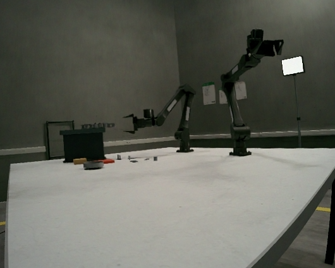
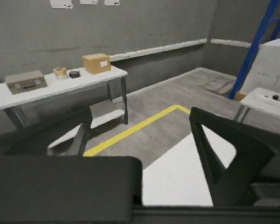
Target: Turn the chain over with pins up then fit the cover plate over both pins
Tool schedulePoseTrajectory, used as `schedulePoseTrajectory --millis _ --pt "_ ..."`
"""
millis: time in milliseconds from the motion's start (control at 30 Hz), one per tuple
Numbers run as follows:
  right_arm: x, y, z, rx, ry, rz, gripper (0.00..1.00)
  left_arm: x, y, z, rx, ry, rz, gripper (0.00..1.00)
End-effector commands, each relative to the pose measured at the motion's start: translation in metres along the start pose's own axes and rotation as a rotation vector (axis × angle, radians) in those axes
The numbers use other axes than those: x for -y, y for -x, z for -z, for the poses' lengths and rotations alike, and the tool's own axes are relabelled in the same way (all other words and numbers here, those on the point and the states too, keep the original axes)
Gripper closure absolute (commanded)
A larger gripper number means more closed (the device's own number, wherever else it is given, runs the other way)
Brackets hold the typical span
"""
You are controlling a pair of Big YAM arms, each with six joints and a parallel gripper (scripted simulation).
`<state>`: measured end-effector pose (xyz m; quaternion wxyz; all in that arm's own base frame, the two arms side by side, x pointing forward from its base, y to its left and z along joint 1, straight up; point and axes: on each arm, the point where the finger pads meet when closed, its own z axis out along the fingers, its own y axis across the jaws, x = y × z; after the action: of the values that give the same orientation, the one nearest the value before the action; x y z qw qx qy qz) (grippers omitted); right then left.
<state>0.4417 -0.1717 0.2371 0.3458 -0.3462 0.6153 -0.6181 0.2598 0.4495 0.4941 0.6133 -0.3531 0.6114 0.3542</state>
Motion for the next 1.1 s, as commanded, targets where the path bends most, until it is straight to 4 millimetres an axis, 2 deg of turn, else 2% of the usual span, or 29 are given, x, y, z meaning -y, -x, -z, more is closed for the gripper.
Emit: schedulePoseTrajectory --millis 0,33,567,600,767,933,1067 --pt "0.011 0.0 -0.007 -0.005 -0.018 -0.009 0.0 0.005 0.042 -0.001 0.071 -0.008 0.002 0.0" --pt "0.01 0.0 -0.007 -0.006 -0.014 -0.007 0.47 0.005 0.042 -0.001 0.071 -0.008 0.002 0.0" --pt "0.006 -0.003 -0.009 -0.011 -0.006 -0.003 0.47 0.005 0.042 -0.001 0.071 -0.008 0.002 0.0" --pt "0.033 0.011 -0.012 0.015 -0.045 -0.038 0.47 0.005 0.042 -0.001 0.071 -0.008 0.002 0.0" --pt "0.032 0.014 -0.017 0.013 -0.007 -0.091 0.47 0.005 0.042 -0.001 0.071 -0.008 0.002 0.0" --pt "0.04 0.024 -0.028 0.009 0.081 -0.212 0.47 0.005 0.042 -0.001 0.071 -0.008 0.002 0.0" --pt "0.053 0.032 -0.035 0.002 0.138 -0.287 0.47 0.005 0.042 -0.001 0.071 -0.008 0.002 0.0"
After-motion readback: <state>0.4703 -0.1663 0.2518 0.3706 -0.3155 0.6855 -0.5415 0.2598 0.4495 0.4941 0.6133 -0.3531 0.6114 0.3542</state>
